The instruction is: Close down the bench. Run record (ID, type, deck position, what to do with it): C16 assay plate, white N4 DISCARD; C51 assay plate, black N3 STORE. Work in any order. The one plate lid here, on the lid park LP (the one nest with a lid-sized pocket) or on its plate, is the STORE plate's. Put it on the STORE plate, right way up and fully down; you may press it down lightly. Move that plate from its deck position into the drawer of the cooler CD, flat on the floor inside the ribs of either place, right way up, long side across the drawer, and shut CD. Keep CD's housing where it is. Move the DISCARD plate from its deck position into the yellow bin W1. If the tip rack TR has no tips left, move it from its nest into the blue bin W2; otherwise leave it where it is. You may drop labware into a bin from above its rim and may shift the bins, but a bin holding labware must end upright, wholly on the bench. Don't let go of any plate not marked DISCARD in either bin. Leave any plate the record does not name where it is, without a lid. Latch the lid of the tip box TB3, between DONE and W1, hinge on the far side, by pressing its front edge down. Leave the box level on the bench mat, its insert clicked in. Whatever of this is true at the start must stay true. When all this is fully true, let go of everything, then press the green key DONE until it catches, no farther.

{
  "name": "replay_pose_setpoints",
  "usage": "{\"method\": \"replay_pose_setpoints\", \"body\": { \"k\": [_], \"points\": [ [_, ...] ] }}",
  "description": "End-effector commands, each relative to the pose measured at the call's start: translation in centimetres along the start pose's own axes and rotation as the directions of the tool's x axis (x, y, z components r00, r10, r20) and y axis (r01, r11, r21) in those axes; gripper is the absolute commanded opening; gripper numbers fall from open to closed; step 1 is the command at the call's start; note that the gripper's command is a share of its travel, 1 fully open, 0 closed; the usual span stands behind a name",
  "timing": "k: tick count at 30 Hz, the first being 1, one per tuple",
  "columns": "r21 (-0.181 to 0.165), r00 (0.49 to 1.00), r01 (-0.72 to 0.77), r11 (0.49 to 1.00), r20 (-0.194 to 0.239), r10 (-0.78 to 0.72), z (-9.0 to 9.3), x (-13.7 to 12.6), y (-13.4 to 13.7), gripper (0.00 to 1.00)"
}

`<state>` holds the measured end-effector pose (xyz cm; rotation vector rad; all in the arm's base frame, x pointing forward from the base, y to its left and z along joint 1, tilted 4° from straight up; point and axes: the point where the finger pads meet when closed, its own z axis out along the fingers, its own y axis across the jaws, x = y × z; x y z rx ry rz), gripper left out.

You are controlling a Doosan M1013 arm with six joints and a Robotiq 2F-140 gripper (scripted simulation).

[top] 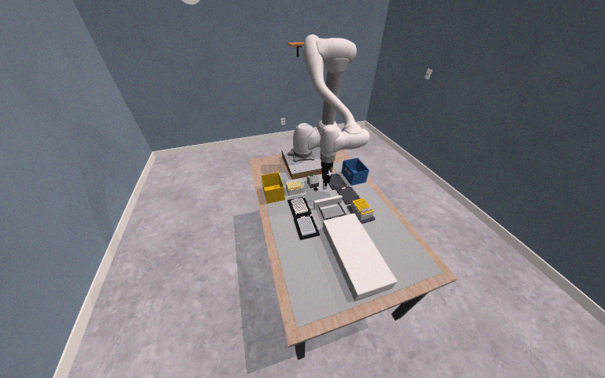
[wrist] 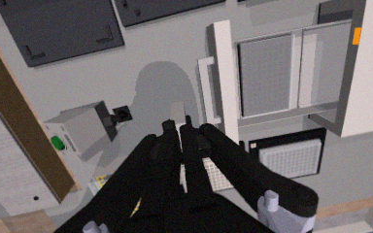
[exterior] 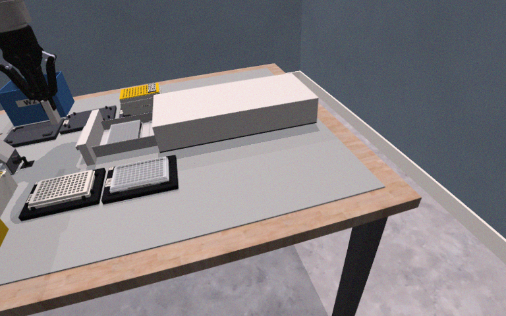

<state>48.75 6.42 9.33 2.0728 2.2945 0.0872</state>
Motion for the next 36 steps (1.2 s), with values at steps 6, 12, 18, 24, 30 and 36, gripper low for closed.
{"method": "replay_pose_setpoints", "body": {
  "k": [6,12,18,24,30,36],
  "points": [
    [0.000,1.000,0.000,1.000,0.000,0.000,0.0,0.0,0.0,0.00],
    [0.000,1.000,0.000,1.000,0.000,0.000,0.5,0.0,0.0,0.00],
    [0.000,1.000,0.000,1.000,0.000,0.000,1.3,0.0,0.0,0.00],
    [0.000,1.000,0.000,1.000,0.000,0.000,2.1,0.0,0.0,0.00],
    [0.000,1.000,0.000,1.000,0.000,0.000,2.7,0.0,0.0,0.00],
    [0.000,1.000,0.000,1.000,0.000,0.000,3.5,0.0,0.0,0.00]
  ]
}}
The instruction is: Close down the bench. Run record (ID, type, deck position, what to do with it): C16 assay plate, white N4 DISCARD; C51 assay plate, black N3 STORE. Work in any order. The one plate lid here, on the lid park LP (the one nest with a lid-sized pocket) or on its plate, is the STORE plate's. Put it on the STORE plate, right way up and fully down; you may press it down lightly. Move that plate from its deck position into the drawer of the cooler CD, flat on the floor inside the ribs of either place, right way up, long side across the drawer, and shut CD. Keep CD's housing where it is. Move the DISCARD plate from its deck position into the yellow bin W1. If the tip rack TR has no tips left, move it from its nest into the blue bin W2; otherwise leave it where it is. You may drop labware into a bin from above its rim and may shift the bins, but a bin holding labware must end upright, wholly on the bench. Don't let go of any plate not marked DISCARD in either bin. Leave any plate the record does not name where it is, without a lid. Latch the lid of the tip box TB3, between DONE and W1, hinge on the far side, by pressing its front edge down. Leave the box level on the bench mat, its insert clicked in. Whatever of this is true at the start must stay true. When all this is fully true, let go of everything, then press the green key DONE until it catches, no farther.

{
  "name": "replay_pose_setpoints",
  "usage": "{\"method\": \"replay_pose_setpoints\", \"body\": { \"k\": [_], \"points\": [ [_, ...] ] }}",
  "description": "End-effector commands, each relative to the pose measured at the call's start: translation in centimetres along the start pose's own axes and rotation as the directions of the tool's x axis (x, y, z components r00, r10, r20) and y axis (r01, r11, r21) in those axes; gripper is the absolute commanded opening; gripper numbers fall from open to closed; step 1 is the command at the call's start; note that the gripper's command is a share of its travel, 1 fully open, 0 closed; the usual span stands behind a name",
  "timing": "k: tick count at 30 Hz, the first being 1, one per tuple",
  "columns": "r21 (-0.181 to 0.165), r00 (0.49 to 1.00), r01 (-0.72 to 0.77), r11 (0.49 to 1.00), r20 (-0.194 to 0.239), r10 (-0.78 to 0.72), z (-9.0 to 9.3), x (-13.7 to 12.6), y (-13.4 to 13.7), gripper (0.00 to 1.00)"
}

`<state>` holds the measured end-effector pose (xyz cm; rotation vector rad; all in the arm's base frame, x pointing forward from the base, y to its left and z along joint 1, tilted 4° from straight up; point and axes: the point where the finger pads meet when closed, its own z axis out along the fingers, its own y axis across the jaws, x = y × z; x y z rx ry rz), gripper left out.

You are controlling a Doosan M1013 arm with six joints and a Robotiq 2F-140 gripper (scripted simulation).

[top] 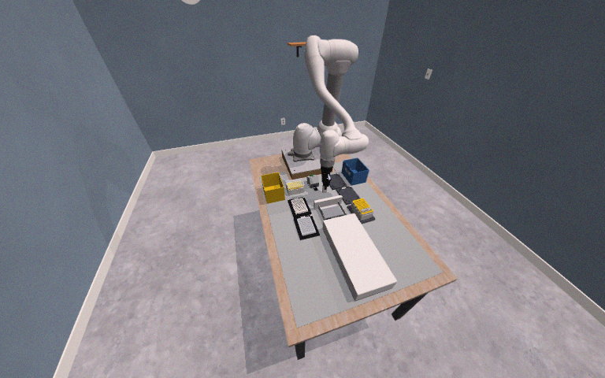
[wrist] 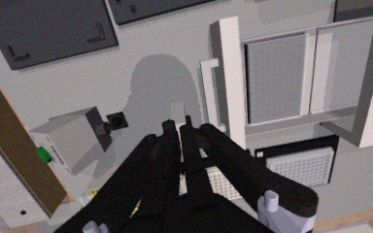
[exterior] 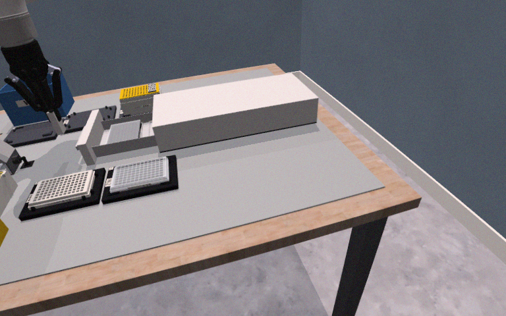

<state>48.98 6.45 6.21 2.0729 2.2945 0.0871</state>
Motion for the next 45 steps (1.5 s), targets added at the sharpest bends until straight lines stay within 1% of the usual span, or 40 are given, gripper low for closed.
{"method": "replay_pose_setpoints", "body": {
  "k": [1,45],
  "points": [
    [0.000,1.000,0.000,1.000,0.000,0.000,0.5,0.0,0.0,0.00],
    [0.000,1.000,0.000,1.000,0.000,0.000,5.5,0.0,0.0,0.00]
  ]
}}
